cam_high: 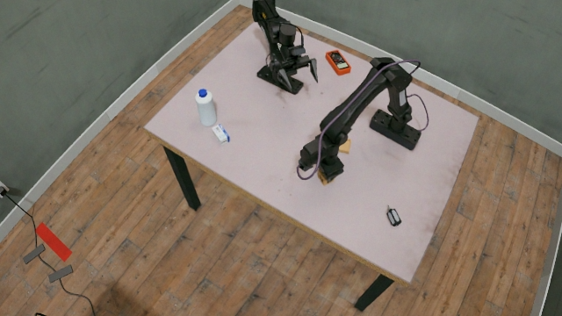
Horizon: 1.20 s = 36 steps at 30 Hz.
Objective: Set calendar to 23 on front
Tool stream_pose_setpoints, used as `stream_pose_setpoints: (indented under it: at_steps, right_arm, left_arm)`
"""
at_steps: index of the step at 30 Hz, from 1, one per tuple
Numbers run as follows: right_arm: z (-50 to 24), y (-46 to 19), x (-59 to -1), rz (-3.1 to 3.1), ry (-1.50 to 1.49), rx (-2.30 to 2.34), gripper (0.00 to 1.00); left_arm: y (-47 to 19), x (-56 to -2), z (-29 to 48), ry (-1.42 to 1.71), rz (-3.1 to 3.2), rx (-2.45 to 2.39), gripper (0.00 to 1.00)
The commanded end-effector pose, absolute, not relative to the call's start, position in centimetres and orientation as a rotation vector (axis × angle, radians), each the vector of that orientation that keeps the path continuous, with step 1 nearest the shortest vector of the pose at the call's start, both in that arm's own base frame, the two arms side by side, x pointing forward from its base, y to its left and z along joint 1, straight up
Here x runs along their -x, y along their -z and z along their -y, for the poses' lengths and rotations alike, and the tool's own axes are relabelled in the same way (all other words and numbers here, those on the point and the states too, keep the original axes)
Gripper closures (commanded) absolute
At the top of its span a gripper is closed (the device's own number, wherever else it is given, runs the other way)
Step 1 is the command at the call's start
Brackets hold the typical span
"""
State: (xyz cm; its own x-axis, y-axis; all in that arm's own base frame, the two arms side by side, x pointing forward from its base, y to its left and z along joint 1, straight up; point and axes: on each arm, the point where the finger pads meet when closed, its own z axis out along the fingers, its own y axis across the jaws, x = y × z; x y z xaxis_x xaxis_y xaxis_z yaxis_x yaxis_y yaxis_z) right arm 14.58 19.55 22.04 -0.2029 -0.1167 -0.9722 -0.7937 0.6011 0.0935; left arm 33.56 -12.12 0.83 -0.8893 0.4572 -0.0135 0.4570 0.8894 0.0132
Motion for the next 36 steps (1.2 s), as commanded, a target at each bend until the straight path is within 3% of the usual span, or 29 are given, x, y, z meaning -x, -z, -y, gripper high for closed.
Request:
stream_pose_setpoints:
  at_steps: [1,21,22,36]
  right_arm:
    - [-19.5,-22.1,-14.7,-1.686,-0.735,0.758,0.0]
    - [-19.5,-22.1,-14.7,-1.686,-0.735,0.758,0.0]
    - [-19.5,-22.1,-14.7,-1.686,-0.735,0.758,0.0]
    - [-19.5,-22.1,-14.7,-1.686,-0.735,0.758,0.0]
  left_arm:
    - [0.2,-33.2,12.6,0.002,-3.043,-0.742,0.31]
    - [1.5,-33.0,12.5,0.0,-3.053,-0.744,0.31]
    - [1.5,-33.0,12.5,0.0,-3.053,-0.744,0.39]
    - [1.3,-33.4,12.3,0.001,-3.045,-0.743,0.53]
